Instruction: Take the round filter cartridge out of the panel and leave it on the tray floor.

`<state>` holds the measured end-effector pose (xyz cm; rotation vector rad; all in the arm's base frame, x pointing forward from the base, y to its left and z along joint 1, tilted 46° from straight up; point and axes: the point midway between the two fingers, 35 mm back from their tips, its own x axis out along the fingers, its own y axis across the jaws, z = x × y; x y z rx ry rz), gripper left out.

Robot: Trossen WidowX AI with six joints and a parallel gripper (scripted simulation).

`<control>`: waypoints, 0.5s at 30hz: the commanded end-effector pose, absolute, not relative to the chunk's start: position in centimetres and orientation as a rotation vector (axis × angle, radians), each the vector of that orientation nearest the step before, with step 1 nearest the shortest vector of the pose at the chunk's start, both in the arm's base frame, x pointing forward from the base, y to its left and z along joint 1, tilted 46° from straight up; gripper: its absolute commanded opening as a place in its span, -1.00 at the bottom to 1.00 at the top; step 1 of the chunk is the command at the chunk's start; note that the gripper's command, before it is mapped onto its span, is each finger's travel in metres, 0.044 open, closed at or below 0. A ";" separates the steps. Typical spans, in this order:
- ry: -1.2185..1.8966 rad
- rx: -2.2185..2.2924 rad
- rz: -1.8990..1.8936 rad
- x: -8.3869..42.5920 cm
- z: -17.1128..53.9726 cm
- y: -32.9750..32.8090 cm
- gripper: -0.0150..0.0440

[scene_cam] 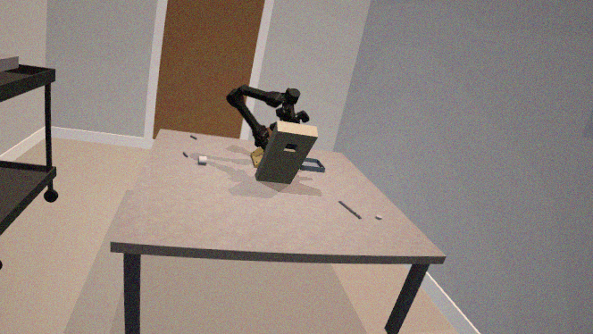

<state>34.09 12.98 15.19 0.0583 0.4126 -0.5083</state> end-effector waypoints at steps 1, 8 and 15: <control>0.417 0.054 -0.505 34.1 15.1 13.0 -0.14; 0.417 0.054 -0.505 34.2 15.2 13.1 -0.14; 0.417 0.054 -0.505 34.2 15.3 13.1 -0.14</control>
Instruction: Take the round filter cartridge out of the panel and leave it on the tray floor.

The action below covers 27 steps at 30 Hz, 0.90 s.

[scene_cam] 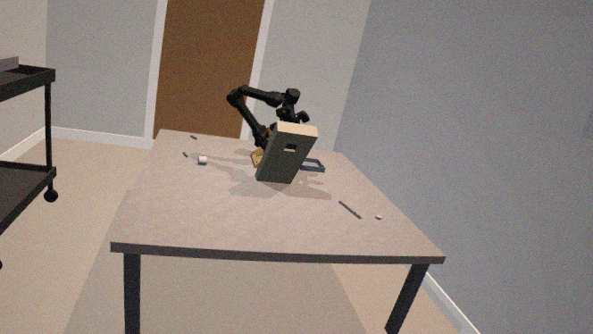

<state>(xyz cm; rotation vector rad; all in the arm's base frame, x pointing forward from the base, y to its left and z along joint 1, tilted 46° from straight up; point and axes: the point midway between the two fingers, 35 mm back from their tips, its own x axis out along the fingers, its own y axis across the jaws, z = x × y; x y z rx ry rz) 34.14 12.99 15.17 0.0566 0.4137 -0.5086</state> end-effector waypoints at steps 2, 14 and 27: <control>0.416 0.054 -0.505 34.2 15.3 13.1 -0.14; 0.416 0.054 -0.505 34.5 15.2 13.0 -0.14; 0.416 0.054 -0.505 34.4 15.1 12.9 -0.14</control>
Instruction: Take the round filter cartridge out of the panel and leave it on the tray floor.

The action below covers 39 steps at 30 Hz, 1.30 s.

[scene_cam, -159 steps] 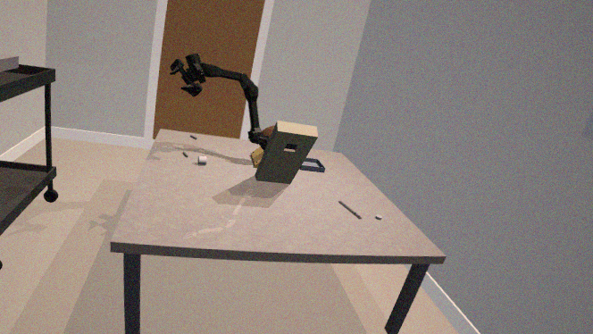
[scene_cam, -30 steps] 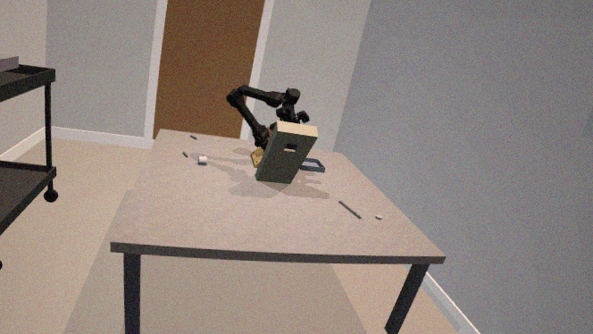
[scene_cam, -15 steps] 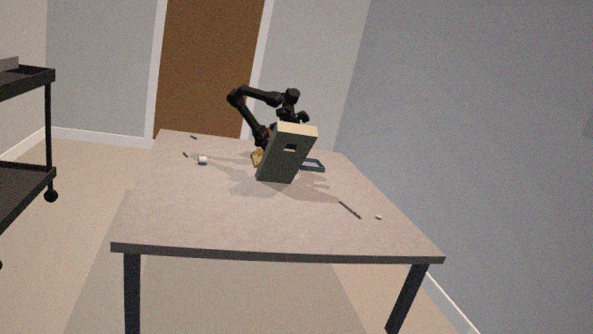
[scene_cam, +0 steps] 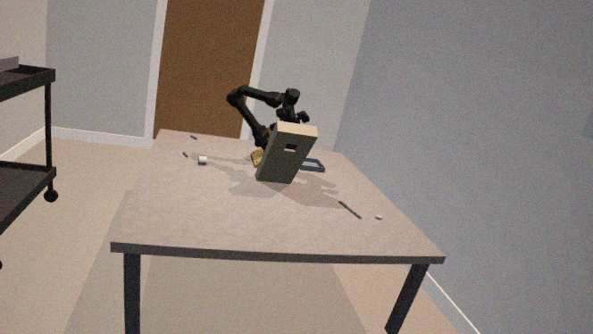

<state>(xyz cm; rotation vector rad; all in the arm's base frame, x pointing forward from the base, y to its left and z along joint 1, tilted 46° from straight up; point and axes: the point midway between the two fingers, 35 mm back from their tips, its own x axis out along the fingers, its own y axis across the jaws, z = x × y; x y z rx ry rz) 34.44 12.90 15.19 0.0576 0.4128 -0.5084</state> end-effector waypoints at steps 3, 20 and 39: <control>0.416 0.054 -0.505 34.4 15.1 12.9 -0.14; 0.416 0.054 -0.505 35.1 14.7 12.5 -0.14; 0.415 0.054 -0.505 35.6 14.5 12.2 -0.14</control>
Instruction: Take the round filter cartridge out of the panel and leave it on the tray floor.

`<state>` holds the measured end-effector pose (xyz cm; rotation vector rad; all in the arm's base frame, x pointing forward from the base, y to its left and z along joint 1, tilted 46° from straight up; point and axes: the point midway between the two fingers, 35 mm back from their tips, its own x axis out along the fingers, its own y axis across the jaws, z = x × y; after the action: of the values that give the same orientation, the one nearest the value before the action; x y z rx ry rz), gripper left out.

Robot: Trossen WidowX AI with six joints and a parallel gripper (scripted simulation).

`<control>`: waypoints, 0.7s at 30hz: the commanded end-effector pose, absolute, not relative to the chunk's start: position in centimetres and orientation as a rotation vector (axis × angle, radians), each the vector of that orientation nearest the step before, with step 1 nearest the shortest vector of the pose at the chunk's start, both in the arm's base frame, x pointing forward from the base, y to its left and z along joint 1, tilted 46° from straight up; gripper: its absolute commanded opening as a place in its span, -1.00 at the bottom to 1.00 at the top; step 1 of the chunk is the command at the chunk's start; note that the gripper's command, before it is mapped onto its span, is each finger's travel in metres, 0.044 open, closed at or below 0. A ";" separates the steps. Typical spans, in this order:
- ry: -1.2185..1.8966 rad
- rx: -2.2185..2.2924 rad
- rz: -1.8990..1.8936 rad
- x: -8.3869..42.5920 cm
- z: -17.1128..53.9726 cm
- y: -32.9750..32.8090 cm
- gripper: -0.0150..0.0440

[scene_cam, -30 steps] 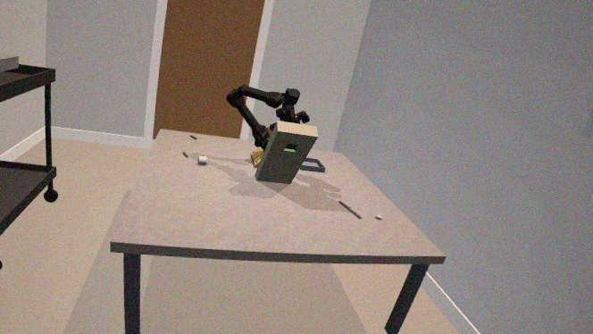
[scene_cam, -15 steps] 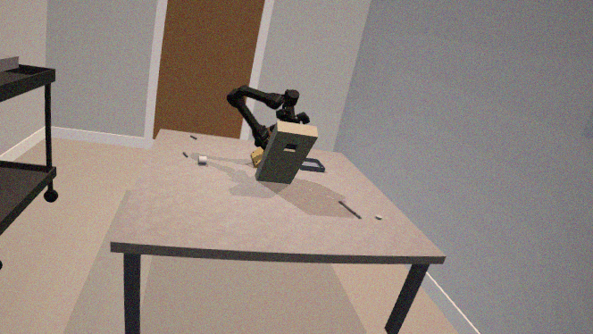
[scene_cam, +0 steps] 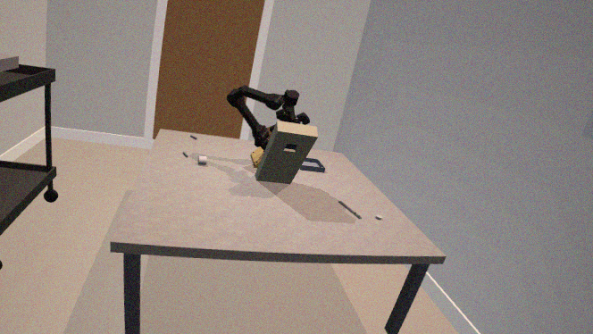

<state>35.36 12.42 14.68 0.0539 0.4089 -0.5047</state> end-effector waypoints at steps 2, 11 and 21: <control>0.415 0.054 -0.505 35.7 14.4 12.2 -0.14; 0.415 0.054 -0.505 35.8 14.4 12.1 -0.14; 0.408 0.048 -0.501 35.4 14.6 12.4 -0.25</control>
<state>35.38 12.36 14.66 0.0428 0.4064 -0.5052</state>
